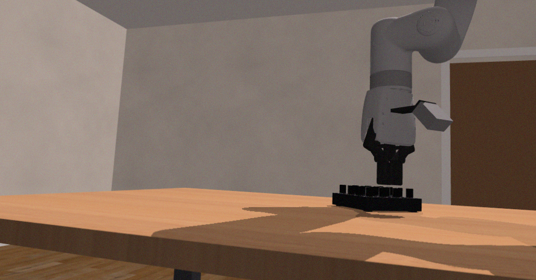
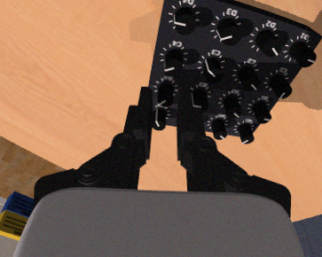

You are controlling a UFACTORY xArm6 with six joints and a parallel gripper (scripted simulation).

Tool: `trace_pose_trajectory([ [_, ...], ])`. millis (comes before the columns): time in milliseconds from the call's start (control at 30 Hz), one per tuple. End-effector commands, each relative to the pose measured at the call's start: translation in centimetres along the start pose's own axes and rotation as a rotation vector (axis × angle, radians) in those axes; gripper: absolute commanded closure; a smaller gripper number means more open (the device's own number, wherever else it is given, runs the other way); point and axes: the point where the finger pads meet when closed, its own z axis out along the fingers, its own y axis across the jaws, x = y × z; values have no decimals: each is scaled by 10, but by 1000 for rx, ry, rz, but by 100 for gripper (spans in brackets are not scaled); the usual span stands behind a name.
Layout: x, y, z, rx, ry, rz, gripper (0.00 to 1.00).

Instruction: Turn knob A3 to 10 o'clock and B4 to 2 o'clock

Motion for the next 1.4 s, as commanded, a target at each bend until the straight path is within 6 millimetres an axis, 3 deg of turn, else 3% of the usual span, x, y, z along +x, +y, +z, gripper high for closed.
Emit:
trace_pose_trajectory([
  [0, -1, 1, -1, -2, -3, 0, 81],
  [1367, -1, 1, 11, -2, -3, 0, 81],
])
